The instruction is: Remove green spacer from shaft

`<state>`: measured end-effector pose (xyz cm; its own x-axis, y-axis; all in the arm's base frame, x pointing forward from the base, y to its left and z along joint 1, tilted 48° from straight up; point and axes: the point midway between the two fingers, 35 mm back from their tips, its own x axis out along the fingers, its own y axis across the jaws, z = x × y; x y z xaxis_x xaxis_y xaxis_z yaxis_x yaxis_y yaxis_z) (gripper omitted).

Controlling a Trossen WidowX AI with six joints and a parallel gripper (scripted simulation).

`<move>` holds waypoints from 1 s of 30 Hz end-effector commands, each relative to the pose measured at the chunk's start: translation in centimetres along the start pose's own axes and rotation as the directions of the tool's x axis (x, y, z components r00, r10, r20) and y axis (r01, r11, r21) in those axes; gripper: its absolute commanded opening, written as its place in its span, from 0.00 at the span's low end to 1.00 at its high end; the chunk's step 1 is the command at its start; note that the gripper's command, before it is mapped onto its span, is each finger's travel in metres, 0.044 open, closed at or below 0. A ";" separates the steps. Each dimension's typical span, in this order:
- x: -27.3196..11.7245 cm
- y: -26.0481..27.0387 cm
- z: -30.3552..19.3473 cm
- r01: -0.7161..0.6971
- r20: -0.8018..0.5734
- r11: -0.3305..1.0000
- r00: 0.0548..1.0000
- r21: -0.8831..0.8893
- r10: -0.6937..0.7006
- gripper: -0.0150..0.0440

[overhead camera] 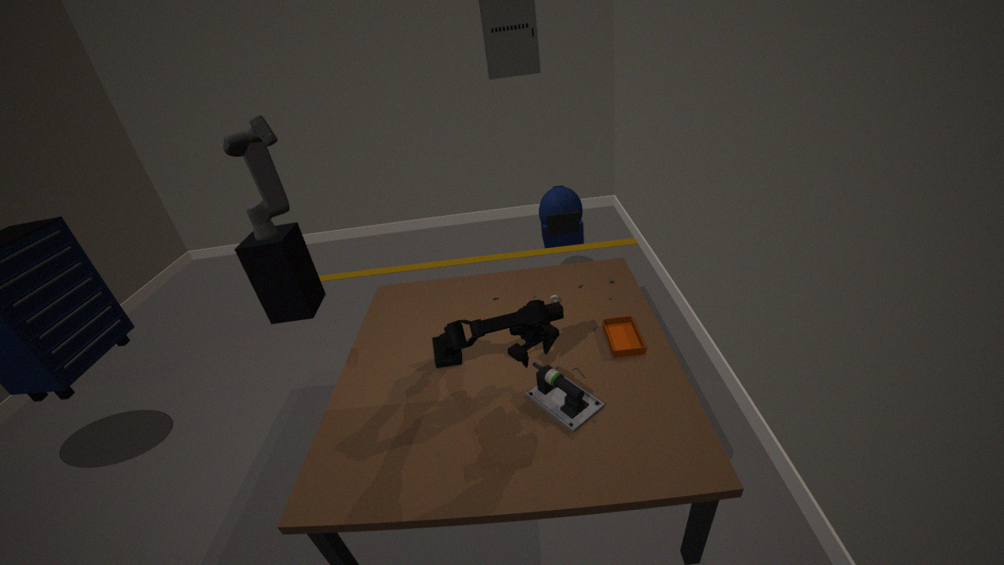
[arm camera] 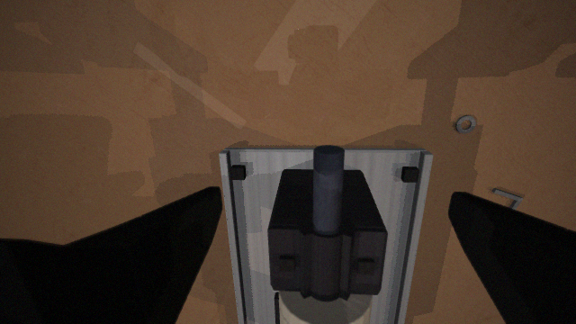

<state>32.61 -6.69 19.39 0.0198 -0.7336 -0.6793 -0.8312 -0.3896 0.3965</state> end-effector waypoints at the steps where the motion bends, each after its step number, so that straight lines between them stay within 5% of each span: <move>1: -0.1 0.0 -0.2 -0.001 -0.005 1.000 1.000 -0.006 0.001 1.00; 30: 2.2 0.0 -0.3 0.000 -0.005 1.000 1.000 -0.005 0.000 1.00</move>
<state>32.80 -8.09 18.35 0.0205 -0.7330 -0.6800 -0.8315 -0.3902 0.3955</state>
